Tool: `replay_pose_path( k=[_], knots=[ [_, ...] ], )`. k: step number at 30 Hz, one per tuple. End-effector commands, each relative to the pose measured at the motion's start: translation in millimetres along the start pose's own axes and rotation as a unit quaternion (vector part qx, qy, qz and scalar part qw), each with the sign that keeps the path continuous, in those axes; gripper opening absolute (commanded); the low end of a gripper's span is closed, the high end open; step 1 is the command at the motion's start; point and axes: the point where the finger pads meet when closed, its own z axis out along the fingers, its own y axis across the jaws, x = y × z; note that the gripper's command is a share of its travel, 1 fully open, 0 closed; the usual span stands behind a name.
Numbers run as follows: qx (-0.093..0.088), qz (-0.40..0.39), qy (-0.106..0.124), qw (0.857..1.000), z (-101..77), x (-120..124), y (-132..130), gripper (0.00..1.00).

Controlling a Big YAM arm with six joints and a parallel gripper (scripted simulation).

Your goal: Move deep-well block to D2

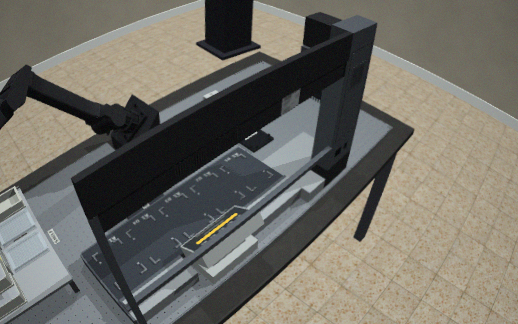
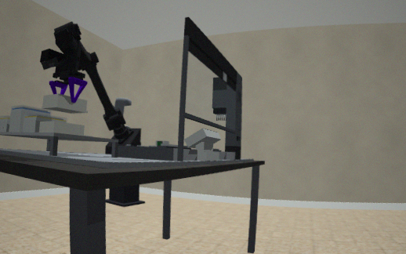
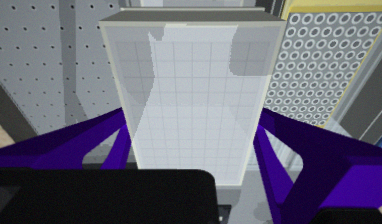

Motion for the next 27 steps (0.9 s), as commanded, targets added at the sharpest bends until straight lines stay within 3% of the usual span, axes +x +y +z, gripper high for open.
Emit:
replay_pose_path(
  k=[1,27],
  knots=[
    [-0.032,0.021,-0.035,0.999,-56.3,-17.4,-3.8,0.0],
    [-0.022,0.012,-0.02,0.999,-69.4,-10.8,6.4,0.0]
  ],
)
